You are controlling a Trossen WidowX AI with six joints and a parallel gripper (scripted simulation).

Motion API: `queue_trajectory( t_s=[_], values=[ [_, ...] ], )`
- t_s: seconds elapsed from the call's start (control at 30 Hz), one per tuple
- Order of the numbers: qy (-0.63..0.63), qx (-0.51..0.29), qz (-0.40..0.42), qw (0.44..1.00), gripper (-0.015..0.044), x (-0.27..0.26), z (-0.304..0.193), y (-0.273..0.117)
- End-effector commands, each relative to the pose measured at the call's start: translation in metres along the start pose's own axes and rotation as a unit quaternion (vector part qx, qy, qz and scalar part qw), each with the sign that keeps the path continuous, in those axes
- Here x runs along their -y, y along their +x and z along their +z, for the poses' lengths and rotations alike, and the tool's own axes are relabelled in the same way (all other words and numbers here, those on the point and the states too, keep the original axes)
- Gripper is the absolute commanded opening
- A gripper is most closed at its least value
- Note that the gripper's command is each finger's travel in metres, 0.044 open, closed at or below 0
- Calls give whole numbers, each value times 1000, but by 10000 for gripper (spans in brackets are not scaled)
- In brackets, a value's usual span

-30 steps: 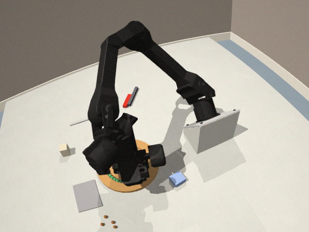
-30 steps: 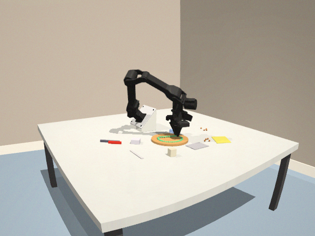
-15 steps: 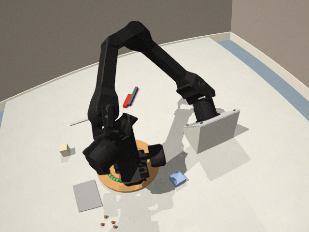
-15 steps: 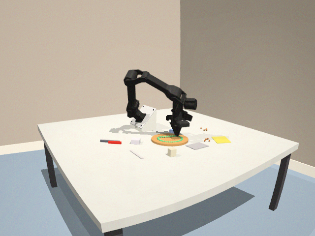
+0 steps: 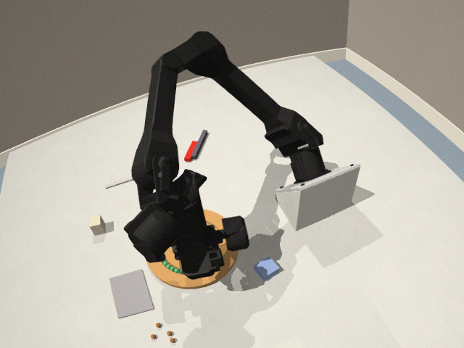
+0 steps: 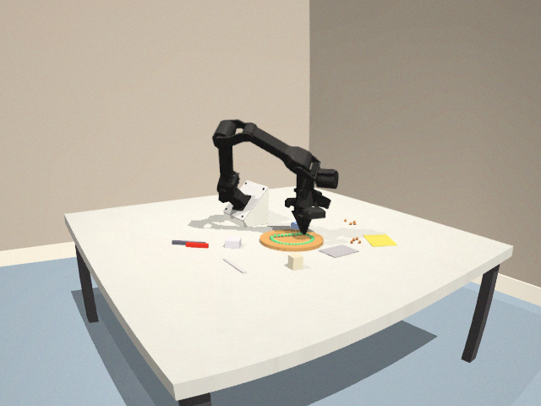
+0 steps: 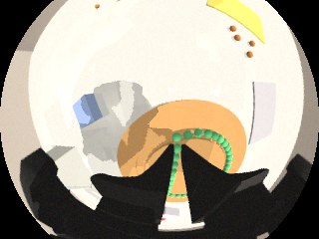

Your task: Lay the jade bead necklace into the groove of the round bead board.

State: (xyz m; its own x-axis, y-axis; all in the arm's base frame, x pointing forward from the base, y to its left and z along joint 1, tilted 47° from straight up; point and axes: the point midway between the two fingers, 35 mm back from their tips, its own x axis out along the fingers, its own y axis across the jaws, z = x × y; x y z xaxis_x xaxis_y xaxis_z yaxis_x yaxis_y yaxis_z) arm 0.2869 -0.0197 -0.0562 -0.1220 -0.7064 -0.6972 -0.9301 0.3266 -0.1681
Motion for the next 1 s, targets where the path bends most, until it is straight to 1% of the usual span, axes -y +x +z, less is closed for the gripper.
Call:
queue_trajectory(
  t_s=[0.0,0.67,0.97],
  values=[
    [0,0,0,1000,0,0,0,0],
    [-4,-3,-1,1000,0,-1,0,-6],
    [-4,-3,-1,1000,0,-12,8,-6]
  ],
)
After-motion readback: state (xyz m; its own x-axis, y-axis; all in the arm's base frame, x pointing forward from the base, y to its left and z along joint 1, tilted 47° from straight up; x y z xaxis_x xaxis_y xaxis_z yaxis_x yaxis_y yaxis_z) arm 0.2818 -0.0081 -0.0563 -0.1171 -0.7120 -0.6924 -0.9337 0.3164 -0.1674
